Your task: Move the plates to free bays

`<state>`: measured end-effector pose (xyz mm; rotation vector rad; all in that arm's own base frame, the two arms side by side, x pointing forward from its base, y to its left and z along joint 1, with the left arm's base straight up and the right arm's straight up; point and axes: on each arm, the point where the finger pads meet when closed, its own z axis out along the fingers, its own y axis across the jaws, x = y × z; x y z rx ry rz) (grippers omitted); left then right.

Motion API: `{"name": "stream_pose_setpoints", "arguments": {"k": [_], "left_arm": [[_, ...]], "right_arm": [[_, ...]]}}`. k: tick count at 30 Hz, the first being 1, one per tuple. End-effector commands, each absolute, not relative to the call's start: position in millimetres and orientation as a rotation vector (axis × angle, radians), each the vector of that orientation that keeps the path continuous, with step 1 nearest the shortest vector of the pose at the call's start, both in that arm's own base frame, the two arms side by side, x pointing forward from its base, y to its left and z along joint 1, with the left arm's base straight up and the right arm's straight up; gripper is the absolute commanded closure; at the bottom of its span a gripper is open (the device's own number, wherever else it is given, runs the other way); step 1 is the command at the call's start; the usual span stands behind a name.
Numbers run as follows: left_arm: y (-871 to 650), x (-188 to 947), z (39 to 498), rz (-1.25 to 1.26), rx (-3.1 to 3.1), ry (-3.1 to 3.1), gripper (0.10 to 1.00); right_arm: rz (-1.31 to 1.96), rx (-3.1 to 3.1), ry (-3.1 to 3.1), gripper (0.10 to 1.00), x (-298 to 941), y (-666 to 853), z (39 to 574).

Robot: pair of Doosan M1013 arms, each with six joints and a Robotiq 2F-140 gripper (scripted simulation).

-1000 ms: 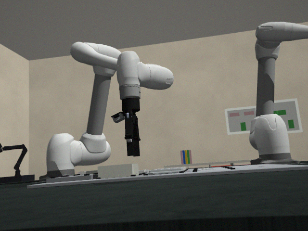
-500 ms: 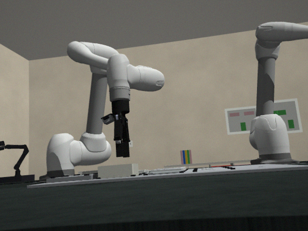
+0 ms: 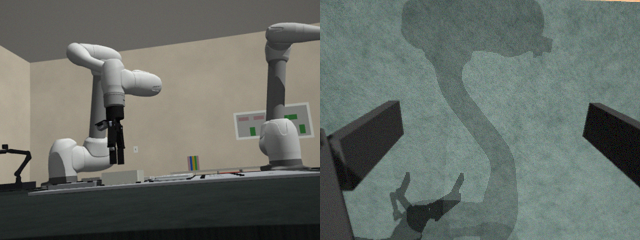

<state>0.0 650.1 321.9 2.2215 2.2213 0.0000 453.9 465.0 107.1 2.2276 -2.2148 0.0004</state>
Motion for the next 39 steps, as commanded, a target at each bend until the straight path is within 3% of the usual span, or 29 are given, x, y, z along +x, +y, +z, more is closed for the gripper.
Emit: {"name": "stream_pose_setpoints", "arguments": {"k": [1,39], "left_arm": [[650.3,-0.1,322.9,0.001,2.223,2.222,0.098],[650.3,-0.1,322.9,0.001,2.223,2.222,0.098]], "right_arm": [[0.000,2.229,-2.216,0.400,450.5,453.9,108.0],[0.000,2.229,-2.216,0.400,425.9,376.7,98.6]]}}
